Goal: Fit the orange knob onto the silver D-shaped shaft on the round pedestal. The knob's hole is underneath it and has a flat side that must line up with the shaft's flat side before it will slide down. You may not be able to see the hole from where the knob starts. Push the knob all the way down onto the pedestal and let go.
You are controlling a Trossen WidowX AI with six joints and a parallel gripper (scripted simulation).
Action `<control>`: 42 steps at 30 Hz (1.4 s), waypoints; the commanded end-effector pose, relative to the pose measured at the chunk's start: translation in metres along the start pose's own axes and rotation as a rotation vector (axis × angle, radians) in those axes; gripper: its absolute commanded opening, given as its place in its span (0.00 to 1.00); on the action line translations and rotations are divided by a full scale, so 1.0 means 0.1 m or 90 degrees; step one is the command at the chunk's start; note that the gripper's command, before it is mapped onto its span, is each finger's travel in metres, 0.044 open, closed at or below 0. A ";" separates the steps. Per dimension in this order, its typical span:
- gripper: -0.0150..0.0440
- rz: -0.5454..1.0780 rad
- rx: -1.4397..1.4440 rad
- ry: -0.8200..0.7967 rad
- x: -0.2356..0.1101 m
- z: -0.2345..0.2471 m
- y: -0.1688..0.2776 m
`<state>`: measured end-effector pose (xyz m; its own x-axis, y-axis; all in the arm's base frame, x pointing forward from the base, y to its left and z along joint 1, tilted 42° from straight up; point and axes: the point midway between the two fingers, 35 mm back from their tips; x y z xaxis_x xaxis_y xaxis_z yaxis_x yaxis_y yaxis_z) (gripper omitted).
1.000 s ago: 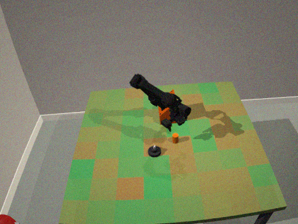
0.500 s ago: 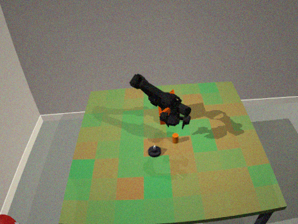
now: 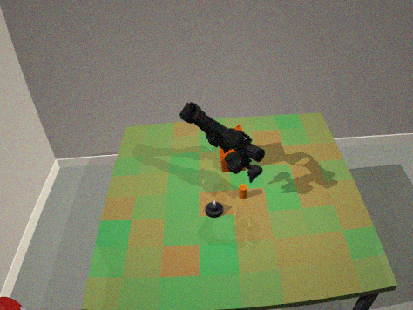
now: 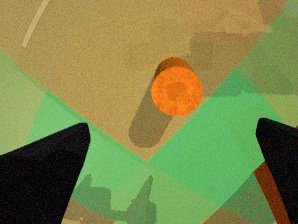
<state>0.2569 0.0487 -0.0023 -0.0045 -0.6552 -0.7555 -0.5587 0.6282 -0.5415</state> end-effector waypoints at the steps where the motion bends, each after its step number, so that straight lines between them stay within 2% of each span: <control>1: 1.00 -0.001 0.002 0.010 0.27 -0.04 -0.01; 42: 1.00 -0.002 0.002 0.010 0.93 -0.04 -0.02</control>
<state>0.2568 -0.0100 -0.0668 -0.0109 -0.6594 -0.7517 -0.5506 0.6314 -0.5460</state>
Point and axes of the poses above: the point midway between the two fingers, 35 mm back from their tips, its own x axis out along the fingers, its own z axis across the jaws, y = z × x, and after that the axes turned 2 degrees about x, right-handed
